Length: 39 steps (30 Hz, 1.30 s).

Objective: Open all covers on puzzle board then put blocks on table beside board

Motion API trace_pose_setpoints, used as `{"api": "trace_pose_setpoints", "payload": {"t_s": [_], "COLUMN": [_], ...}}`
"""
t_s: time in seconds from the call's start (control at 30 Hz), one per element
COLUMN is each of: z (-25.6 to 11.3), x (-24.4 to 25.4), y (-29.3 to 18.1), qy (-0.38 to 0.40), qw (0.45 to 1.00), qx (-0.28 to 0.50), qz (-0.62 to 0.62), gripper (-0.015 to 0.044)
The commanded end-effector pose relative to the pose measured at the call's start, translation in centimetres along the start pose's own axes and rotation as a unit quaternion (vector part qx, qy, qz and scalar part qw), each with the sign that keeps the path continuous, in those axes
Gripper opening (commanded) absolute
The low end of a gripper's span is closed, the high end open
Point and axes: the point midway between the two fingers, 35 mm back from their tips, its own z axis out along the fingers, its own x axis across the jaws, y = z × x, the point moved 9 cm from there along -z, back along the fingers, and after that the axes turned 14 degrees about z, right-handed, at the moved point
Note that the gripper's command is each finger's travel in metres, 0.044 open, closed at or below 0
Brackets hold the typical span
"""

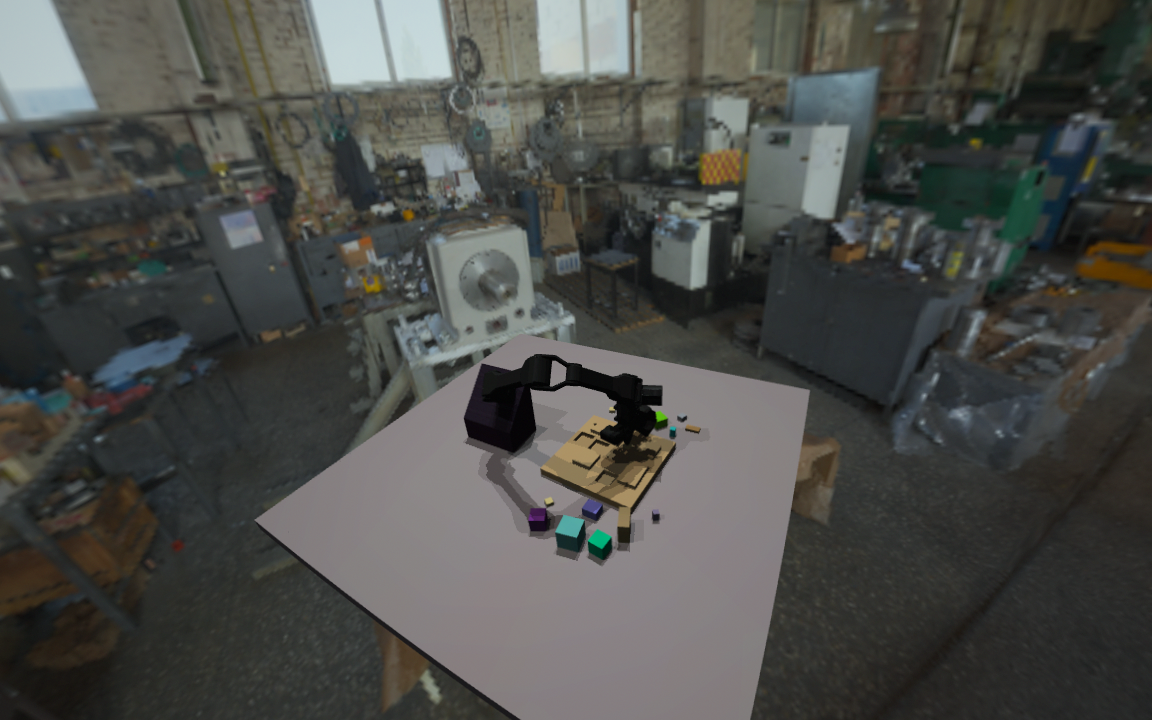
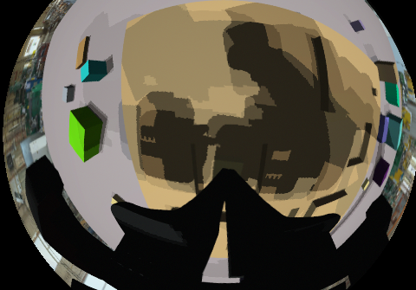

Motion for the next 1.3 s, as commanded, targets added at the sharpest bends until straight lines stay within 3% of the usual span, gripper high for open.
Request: {"api": "trace_pose_setpoints", "payload": {"t_s": [0.0, 0.6, 0.8, 1.03, 1.27], "z": [0.1, -0.2, -0.4, -0.9, -1.3], "x": [-0.1, 0.0, 0.0, 0.0, 0.1], "y": [0.0, 0.0, 0.0, 0.0, 0.0], "qy": [-0.002, 0.0, -0.001, -0.001, -0.002], "qw": [1.0, 1.0, 0.987, 0.879, 0.676], "qx": [0.0, 0.0, 0.0, 0.0, -0.001], "qz": [-0.001, -0.001, 0.159, 0.477, 0.737], "gripper": [0.0, 0.0, 0.0, 0.0, 0.0]}}
